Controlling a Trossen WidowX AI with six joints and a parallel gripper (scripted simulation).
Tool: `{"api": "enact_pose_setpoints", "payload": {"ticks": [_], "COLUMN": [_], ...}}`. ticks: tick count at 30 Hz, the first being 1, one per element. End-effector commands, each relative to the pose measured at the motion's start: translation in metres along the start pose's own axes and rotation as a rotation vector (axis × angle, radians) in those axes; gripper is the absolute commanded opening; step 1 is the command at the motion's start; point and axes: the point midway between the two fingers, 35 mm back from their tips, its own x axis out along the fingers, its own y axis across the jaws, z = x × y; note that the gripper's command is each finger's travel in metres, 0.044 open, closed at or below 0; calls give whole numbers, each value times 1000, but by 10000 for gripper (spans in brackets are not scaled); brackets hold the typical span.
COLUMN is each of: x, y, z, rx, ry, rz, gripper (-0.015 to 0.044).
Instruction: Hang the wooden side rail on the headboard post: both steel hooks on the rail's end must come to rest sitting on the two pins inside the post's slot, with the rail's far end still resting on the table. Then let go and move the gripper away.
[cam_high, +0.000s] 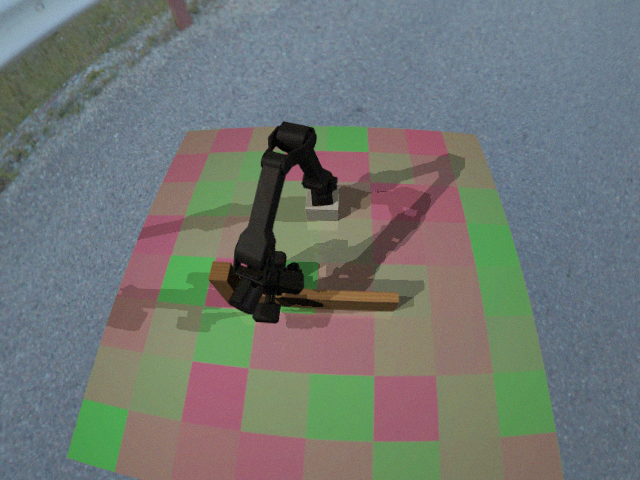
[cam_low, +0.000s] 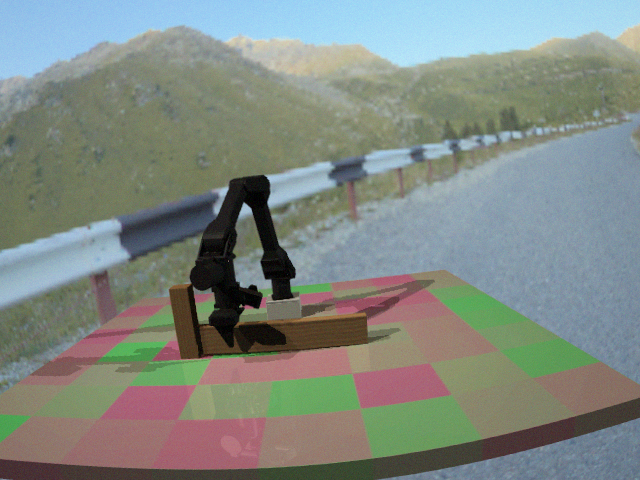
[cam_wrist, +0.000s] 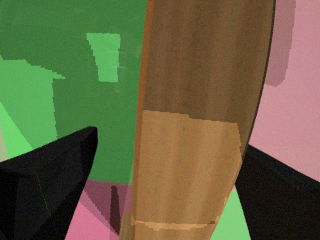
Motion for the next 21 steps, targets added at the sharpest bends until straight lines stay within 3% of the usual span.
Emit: {"api": "enact_pose_setpoints", "payload": {"ticks": [1,4,13,21], "x": [-17,-37,-37,-38], "y": [-2,-1,-1,-3], "z": [-1,0,30,27], "rx": [1,3,3,-6], "ry": [6,8,5,5], "rz": [-12,-15,-15,-17], "gripper": [420,440,440,440]}}
